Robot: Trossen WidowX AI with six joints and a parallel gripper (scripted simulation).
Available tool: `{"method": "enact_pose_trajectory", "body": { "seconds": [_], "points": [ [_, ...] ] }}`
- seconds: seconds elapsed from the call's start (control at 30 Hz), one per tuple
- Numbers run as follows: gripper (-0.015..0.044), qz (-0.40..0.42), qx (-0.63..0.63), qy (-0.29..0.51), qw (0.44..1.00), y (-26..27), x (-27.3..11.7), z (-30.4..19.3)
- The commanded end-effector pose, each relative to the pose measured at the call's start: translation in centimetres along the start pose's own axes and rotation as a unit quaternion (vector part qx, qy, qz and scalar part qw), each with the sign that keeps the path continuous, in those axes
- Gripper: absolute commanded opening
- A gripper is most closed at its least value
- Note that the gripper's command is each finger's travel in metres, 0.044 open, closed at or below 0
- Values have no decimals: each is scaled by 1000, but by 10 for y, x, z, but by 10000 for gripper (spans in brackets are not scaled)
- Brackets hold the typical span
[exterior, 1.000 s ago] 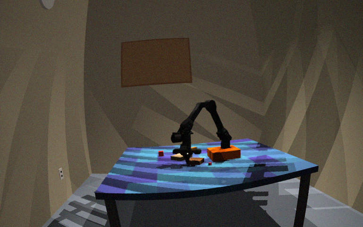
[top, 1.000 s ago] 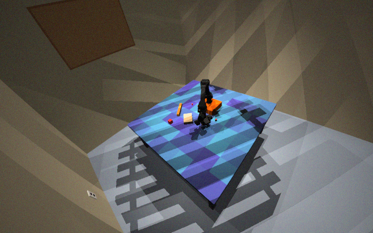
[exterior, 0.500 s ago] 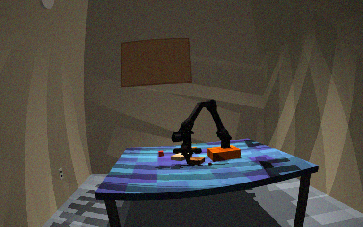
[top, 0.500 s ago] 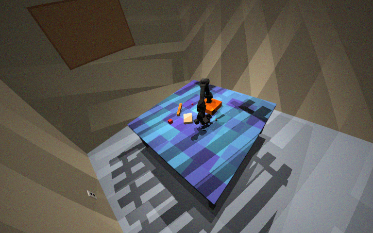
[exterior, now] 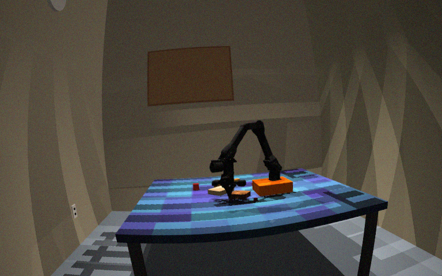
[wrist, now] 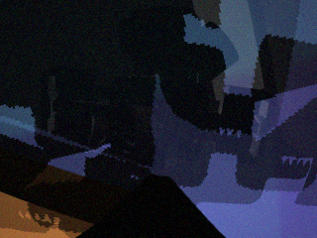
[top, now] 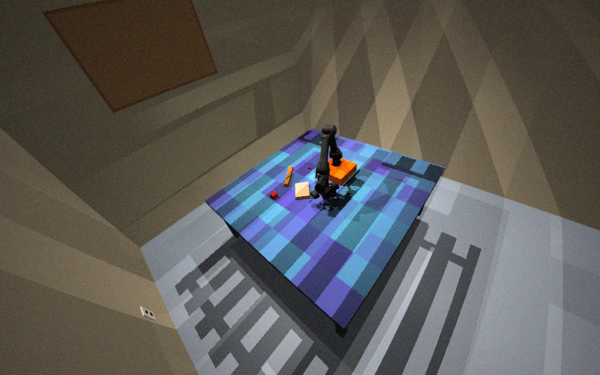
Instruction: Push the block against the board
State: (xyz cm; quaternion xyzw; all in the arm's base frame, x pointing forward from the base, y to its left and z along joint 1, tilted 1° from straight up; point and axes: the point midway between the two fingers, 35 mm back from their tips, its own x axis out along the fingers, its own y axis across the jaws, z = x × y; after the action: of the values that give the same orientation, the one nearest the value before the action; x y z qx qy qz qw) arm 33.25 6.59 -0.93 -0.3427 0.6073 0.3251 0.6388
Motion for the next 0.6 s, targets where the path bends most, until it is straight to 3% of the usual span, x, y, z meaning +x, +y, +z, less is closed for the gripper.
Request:
{"method": "enact_pose_trajectory", "body": {
  "seconds": [0.0, 0.57],
  "points": [
    [0, 6, -1, 7, 1000, 3, 4, -10],
    [0, 6, -1, 8, 1000, 4, 4, -24]
  ]
}}
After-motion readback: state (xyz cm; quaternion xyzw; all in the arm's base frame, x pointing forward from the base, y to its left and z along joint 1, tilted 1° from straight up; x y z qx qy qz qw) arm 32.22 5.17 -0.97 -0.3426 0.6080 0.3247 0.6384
